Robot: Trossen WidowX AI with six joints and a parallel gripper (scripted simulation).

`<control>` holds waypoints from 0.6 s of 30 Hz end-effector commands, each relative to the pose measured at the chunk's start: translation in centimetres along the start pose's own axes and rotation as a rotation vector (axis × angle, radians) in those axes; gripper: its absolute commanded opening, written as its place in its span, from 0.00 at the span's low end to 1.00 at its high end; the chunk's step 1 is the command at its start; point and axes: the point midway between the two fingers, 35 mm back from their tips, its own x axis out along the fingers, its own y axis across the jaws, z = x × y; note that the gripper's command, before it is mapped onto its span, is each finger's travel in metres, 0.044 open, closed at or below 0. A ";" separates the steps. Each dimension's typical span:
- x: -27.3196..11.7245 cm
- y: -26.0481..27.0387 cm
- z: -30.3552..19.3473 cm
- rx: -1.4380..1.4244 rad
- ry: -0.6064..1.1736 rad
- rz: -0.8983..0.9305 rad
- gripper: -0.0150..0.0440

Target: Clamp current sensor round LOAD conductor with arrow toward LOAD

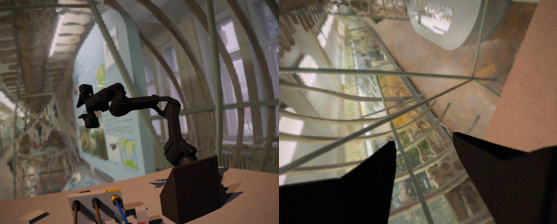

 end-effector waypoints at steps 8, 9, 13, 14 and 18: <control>-0.4 -2.7 -4.1 -0.571 0.317 0.235 1.00; -0.8 -3.6 -4.8 -0.646 0.377 0.265 1.00; -3.4 -8.2 -7.2 -0.890 0.647 0.371 1.00; -4.3 -9.5 -7.6 -0.936 0.721 0.394 1.00; -5.8 -11.5 -8.1 -0.991 0.834 0.428 1.00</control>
